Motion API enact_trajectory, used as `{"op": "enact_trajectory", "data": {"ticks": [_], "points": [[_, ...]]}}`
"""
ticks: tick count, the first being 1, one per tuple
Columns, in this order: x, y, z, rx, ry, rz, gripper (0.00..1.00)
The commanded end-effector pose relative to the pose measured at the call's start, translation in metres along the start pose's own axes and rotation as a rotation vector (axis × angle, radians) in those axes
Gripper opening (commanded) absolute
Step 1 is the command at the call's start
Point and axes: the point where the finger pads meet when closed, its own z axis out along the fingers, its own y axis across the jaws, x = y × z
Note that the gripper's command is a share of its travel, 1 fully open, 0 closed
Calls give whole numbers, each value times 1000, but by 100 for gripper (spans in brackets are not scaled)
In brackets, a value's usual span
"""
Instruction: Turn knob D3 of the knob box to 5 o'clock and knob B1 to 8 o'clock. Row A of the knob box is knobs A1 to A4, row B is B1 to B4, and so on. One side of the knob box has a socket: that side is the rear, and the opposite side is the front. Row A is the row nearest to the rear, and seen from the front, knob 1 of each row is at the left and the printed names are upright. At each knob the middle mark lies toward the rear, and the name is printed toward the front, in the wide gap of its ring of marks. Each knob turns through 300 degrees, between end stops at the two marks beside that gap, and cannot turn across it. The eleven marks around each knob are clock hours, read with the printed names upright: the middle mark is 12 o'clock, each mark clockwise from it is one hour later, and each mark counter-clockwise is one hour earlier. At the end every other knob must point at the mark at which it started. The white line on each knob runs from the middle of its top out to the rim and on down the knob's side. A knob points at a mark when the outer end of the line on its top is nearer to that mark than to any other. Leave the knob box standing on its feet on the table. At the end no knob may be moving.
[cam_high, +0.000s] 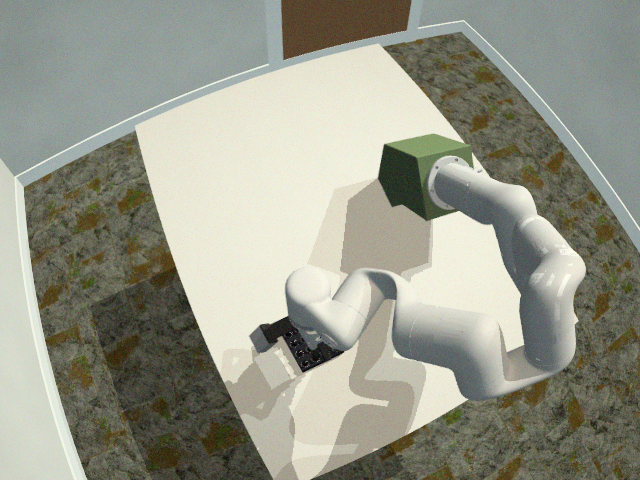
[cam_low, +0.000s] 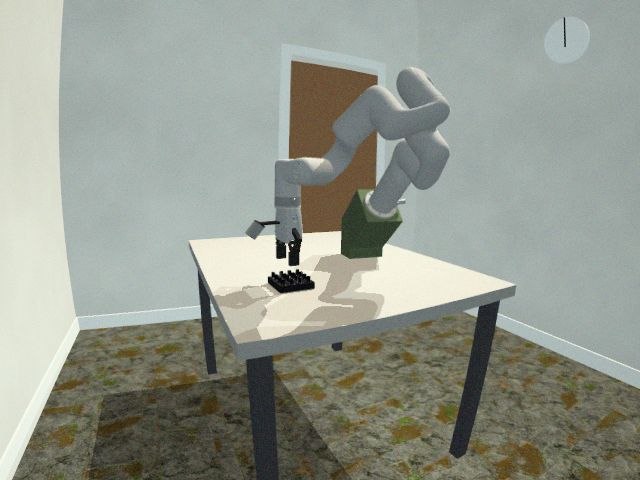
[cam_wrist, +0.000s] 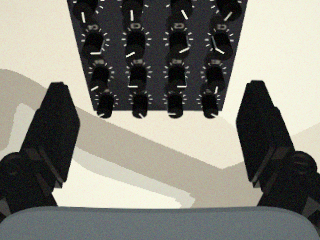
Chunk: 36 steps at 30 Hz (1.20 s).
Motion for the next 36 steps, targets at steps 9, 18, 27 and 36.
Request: {"op": "enact_trajectory", "data": {"ticks": [9,18,27,36], "points": [[1,0,-1,0,3,-1,100],[1,0,-1,0,3,-1,100],[0,0,-1,0,2,-1,100],[-10,0,-1,0,2,-1,100]]}}
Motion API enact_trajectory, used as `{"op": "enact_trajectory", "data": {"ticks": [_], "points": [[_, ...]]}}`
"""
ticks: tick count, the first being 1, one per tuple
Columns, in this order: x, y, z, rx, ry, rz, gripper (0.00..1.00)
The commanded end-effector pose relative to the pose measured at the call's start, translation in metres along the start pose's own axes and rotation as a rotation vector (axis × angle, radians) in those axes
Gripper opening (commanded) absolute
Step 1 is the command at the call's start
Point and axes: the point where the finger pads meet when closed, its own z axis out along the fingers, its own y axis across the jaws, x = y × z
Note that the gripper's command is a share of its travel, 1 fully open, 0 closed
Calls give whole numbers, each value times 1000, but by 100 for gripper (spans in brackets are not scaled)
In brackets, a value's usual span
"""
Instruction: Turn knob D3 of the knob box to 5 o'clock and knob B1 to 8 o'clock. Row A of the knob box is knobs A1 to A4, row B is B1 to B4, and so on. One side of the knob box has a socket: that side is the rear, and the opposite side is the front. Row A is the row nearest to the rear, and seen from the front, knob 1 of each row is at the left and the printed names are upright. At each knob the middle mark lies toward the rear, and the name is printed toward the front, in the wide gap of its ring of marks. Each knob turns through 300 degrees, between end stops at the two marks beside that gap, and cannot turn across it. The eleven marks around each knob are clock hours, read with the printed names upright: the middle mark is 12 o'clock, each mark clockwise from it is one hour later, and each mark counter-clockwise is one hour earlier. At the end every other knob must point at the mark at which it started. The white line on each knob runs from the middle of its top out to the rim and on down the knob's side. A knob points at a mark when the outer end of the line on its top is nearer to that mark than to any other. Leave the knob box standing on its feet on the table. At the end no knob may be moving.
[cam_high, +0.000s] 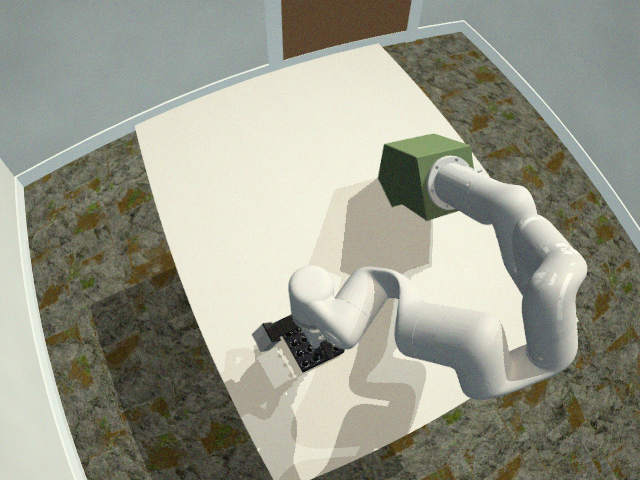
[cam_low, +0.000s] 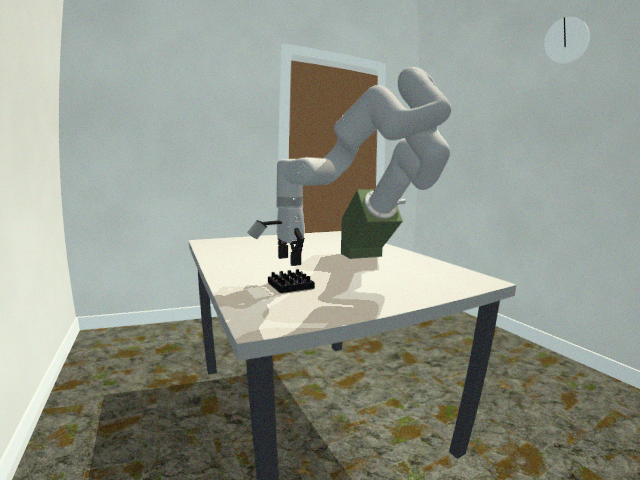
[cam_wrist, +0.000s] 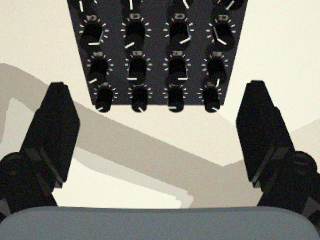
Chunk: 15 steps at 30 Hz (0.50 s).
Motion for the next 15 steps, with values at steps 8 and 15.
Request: {"op": "enact_trajectory", "data": {"ticks": [8,15], "points": [[-15,0,-1,0,2,-1,100],[-30,-1,-1,0,2,-1,100]]}}
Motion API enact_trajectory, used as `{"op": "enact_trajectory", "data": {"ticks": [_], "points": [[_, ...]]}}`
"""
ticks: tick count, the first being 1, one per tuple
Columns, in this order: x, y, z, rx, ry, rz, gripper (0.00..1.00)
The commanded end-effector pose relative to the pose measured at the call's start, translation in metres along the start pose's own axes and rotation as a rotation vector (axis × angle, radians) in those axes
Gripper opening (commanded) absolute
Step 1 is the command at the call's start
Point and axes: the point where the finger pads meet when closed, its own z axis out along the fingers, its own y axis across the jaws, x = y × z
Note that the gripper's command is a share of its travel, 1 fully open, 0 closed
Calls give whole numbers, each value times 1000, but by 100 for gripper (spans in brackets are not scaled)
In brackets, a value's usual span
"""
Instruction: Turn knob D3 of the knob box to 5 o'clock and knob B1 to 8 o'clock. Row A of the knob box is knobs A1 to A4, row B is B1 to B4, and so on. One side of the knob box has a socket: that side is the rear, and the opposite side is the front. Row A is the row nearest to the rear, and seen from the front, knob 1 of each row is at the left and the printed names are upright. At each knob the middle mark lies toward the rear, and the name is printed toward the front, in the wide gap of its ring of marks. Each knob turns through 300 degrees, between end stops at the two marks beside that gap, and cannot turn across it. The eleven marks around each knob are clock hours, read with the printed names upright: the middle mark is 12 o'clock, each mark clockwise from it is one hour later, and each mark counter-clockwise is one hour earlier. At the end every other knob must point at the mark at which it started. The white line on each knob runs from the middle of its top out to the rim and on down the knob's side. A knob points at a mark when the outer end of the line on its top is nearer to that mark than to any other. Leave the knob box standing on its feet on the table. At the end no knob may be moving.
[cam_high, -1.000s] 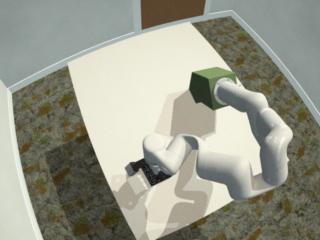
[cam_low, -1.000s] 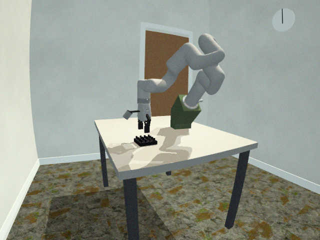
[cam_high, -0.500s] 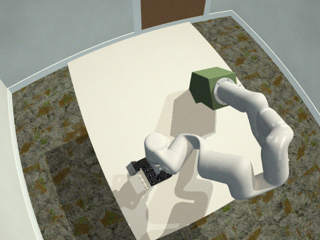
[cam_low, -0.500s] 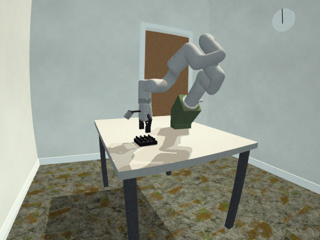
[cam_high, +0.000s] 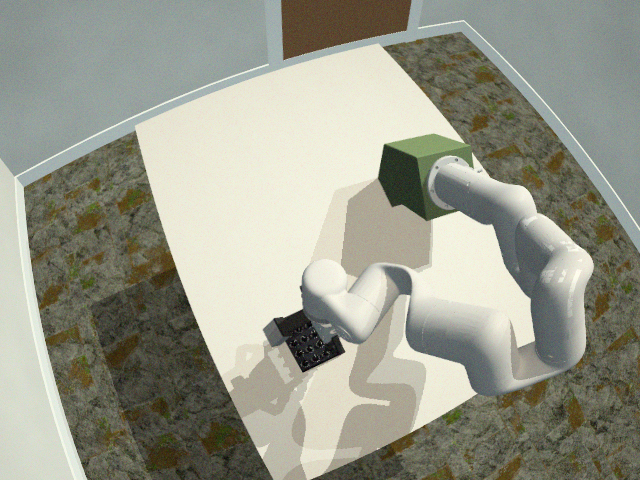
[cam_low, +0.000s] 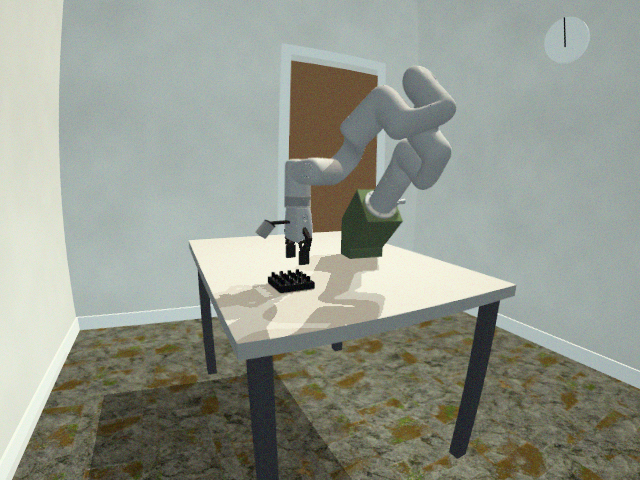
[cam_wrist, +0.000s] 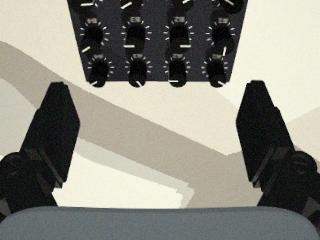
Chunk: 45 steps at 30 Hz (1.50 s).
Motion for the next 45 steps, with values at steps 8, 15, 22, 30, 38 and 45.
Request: {"op": "enact_trajectory", "data": {"ticks": [8,15,22,30,38,45], "points": [[-15,0,-1,0,3,-1,100],[-21,-1,-1,0,3,-1,100],[-21,-1,-1,0,3,-1,100],[-21,-1,-1,0,3,-1,100],[-21,-1,-1,0,3,-1,100],[-21,-1,-1,0,3,-1,100]]}}
